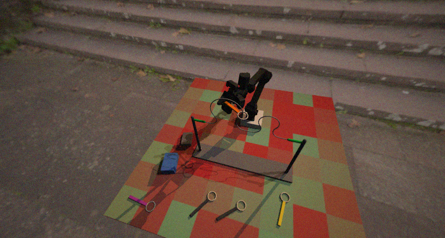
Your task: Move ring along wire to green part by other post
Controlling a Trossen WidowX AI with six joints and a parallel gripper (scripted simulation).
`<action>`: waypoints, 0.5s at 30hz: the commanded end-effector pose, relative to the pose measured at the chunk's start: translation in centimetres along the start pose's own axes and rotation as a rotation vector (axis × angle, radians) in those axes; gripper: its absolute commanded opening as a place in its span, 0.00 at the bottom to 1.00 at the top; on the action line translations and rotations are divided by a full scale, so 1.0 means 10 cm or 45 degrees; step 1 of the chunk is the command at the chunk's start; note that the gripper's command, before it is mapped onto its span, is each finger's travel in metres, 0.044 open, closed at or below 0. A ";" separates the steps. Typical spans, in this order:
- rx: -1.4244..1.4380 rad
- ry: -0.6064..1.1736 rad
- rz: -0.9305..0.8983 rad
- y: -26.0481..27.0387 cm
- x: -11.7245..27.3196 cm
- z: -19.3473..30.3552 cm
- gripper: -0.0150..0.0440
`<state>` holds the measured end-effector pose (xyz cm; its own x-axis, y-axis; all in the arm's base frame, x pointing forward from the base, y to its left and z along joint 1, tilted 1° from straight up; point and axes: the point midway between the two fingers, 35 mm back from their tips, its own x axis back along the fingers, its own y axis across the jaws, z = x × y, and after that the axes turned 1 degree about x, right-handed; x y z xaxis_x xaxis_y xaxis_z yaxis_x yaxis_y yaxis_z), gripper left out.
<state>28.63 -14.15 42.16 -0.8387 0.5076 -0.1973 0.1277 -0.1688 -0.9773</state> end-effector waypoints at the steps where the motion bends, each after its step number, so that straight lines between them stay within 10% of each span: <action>1: 0.054 -0.011 0.029 -0.01 0.00 -0.01 0.00; 15: 0.245 -0.033 0.139 -0.07 0.00 -0.01 0.00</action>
<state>28.58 -13.99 42.86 -0.8369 0.4675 -0.2848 0.1216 -0.3484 -0.9294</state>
